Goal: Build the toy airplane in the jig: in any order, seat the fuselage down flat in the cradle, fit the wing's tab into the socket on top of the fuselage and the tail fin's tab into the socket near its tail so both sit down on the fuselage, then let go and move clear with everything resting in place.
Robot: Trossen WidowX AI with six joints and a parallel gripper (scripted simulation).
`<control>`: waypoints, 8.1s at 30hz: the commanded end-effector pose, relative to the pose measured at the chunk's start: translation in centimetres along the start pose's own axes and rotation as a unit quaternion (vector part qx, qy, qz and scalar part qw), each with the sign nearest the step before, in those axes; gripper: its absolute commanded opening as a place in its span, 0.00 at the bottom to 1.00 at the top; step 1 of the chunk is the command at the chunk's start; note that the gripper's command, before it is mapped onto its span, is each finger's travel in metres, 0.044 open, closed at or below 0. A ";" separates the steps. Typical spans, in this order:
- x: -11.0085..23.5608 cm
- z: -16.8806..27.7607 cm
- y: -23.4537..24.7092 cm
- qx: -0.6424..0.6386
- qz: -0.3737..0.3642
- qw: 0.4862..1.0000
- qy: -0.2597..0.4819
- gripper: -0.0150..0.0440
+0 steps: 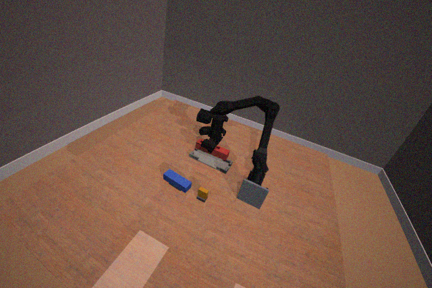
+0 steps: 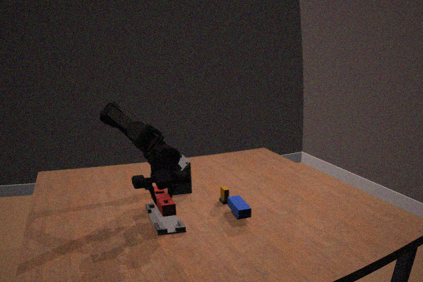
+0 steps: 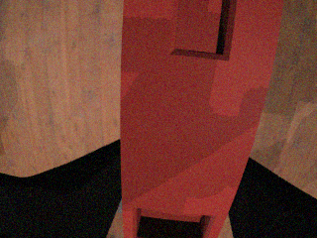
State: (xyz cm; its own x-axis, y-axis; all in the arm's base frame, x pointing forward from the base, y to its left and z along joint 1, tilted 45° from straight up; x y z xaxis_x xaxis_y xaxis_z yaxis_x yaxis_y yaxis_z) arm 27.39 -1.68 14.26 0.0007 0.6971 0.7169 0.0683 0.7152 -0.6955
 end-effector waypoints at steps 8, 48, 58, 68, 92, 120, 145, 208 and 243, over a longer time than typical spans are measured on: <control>-1.6 0.0 -0.1 0.002 0.003 1.000 -0.001 0.58; -3.5 0.0 -0.2 -0.002 0.001 1.000 -0.002 0.71; -3.5 0.0 -0.2 -0.002 0.001 1.000 -0.002 1.00; 6.0 -0.1 0.1 0.003 0.000 1.000 -0.001 1.00; 7.4 -4.2 12.9 -0.050 -0.010 0.999 -0.002 1.00; 0.5 -2.9 25.8 -0.053 -0.005 0.999 -0.003 1.00; -3.2 -3.0 25.8 -0.054 -0.004 0.999 -0.003 1.00; 6.3 -3.2 25.9 -0.053 -0.006 0.999 -0.002 0.25; 8.0 -3.9 17.5 -0.248 -0.013 0.969 0.001 0.25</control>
State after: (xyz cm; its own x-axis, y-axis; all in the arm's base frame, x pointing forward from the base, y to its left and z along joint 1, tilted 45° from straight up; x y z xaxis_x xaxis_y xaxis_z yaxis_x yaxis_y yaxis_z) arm 32.61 17.00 7.18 0.0020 0.6785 0.7346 0.4950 0.6376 -0.5903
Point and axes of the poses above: the point midway between the two fingers, 35 mm back from their tips, its own x axis back along the fingers, its own y axis across the jaws, z = x × y, the point moved 7 cm from there along x, back along the fingers, and after that the axes turned 5 degrees about -x, right-handed, at the moved point
